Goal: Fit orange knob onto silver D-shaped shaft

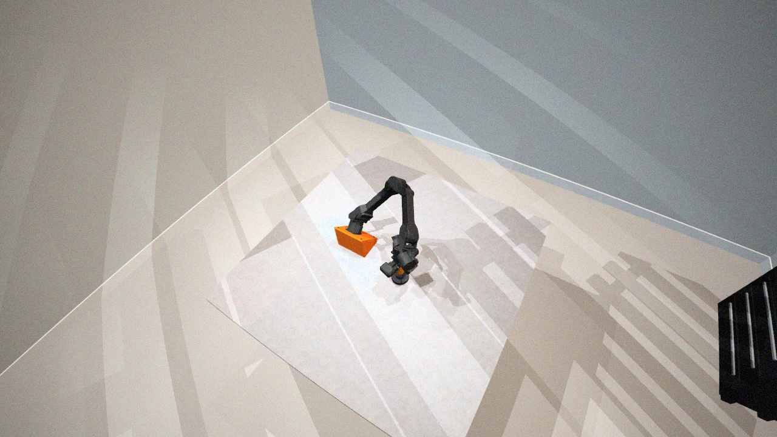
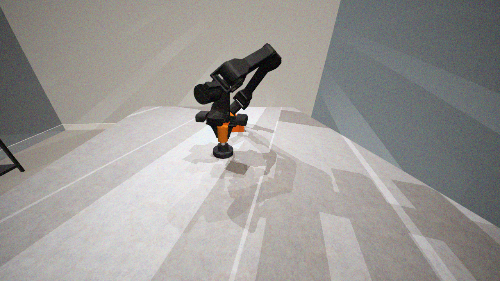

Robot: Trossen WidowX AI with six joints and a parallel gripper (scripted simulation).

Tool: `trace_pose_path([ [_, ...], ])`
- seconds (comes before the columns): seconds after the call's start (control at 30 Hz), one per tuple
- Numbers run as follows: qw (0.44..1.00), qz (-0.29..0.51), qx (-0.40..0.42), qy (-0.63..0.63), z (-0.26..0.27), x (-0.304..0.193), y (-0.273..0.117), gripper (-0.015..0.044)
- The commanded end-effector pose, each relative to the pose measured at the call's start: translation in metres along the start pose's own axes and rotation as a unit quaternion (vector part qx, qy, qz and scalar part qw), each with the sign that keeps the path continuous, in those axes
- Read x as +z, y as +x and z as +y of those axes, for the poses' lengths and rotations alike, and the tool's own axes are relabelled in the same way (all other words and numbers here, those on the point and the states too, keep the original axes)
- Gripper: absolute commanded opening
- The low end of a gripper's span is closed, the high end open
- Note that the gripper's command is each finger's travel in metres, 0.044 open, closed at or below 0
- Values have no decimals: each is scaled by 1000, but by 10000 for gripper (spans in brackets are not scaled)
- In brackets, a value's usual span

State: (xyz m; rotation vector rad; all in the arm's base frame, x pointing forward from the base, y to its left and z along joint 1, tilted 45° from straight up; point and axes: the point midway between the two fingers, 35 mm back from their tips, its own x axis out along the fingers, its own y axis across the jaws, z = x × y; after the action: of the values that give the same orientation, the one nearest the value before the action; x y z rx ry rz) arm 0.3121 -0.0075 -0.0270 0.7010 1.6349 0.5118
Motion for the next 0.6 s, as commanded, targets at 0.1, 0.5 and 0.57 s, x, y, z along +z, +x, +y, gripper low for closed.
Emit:
trace_pose_path([
  [0.1, 1000, -2, -1, 2, 1, 1, -3, 0],
  [0.5, 1000, -2, -1, 2, 1, 0, 1, 0],
  [0.57, 1000, -2, -1, 2, 1, 0, 2, 0],
])
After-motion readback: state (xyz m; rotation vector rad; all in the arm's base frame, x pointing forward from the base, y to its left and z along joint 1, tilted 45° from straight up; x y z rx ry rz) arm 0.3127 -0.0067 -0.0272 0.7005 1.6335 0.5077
